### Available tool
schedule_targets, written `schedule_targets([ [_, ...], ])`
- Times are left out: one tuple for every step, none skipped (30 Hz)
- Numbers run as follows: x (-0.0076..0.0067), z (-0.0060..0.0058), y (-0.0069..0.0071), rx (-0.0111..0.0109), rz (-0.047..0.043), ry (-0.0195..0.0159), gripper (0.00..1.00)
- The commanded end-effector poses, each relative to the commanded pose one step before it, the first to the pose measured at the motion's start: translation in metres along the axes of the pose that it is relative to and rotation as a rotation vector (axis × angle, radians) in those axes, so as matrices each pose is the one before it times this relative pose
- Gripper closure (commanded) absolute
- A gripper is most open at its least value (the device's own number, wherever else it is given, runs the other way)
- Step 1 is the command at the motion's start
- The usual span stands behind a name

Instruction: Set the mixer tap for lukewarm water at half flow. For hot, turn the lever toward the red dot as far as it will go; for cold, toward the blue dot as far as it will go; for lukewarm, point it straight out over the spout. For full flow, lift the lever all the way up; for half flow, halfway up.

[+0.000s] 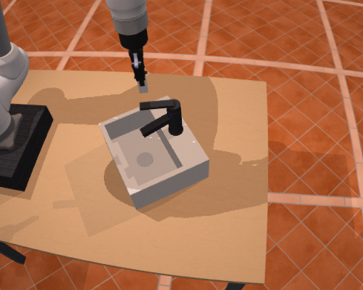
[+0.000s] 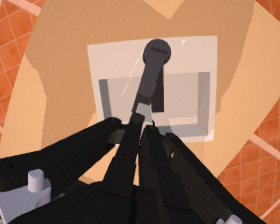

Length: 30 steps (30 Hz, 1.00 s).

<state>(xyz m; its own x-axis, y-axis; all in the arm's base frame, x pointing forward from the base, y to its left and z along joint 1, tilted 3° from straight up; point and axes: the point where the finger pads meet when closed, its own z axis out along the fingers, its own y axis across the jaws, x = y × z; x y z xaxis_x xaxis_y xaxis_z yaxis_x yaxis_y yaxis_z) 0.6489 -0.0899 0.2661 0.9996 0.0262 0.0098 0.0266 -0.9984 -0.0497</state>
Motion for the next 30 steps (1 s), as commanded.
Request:
schedule_targets([
  [-0.00004, -0.00011, 0.00000, 0.00017, -0.00001, 0.00012, 1.00],
  [0.00000, 0.00000, 0.00000, 0.00000, 0.00000, 0.00000, 1.00],
  [0.00000, 0.00000, 0.00000, 0.00000, 0.00000, 0.00000, 1.00],
  [0.00000, 0.00000, 0.00000, 0.00000, 0.00000, 0.00000, 1.00],
  [0.00000, 0.00000, 0.00000, 0.00000, 0.00000, 0.00000, 1.00],
  [0.00000, 0.00000, 0.00000, 0.00000, 0.00000, 0.00000, 1.00],
  [0.00000, 0.00000, 0.00000, 0.00000, 0.00000, 0.00000, 0.62],
  [0.00000, 0.00000, 0.00000, 0.00000, 0.00000, 0.00000, 0.62],
  [0.00000, 0.00000, 0.00000, 0.00000, 0.00000, 0.00000, 0.62],
  [0.00000, 0.00000, 0.00000, 0.00000, 0.00000, 0.00000, 0.62],
  [0.00000, 0.00000, 0.00000, 0.00000, 0.00000, 0.00000, 0.62],
  [0.00000, 0.00000, 0.00000, 0.00000, 0.00000, 0.00000, 0.62],
  [0.00000, 0.00000, 0.00000, 0.00000, 0.00000, 0.00000, 0.62],
  [0.00000, 0.00000, 0.00000, 0.00000, 0.00000, 0.00000, 0.62],
  [0.00000, 0.00000, 0.00000, 0.00000, 0.00000, 0.00000, 0.62],
  [0.00000, 0.00000, 0.00000, 0.00000, 0.00000, 0.00000, 0.62],
  [0.00000, 0.00000, 0.00000, 0.00000, 0.00000, 0.00000, 0.62],
  [0.00000, 0.00000, 0.00000, 0.00000, 0.00000, 0.00000, 0.62],
  [0.00000, 0.00000, 0.00000, 0.00000, 0.00000, 0.00000, 0.62],
  [0.00000, 0.00000, 0.00000, 0.00000, 0.00000, 0.00000, 0.62],
  [0.00000, 0.00000, 0.00000, 0.00000, 0.00000, 0.00000, 0.62],
  [0.00000, 0.00000, 0.00000, 0.00000, 0.00000, 0.00000, 0.62],
  [0.00000, 0.00000, 0.00000, 0.00000, 0.00000, 0.00000, 0.62],
  [0.00000, 0.00000, 0.00000, 0.00000, 0.00000, 0.00000, 0.62],
  [0.00000, 0.00000, 0.00000, 0.00000, 0.00000, 0.00000, 0.62],
  [0.00000, 0.00000, 0.00000, 0.00000, 0.00000, 0.00000, 0.62],
  [0.00000, 0.00000, 0.00000, 0.00000, 0.00000, 0.00000, 0.62],
  [0.00000, 0.00000, 0.00000, 0.00000, 0.00000, 0.00000, 0.62],
  [0.00000, 0.00000, 0.00000, 0.00000, 0.00000, 0.00000, 0.62],
  [0.00000, 0.00000, 0.00000, 0.00000, 0.00000, 0.00000, 0.62],
])
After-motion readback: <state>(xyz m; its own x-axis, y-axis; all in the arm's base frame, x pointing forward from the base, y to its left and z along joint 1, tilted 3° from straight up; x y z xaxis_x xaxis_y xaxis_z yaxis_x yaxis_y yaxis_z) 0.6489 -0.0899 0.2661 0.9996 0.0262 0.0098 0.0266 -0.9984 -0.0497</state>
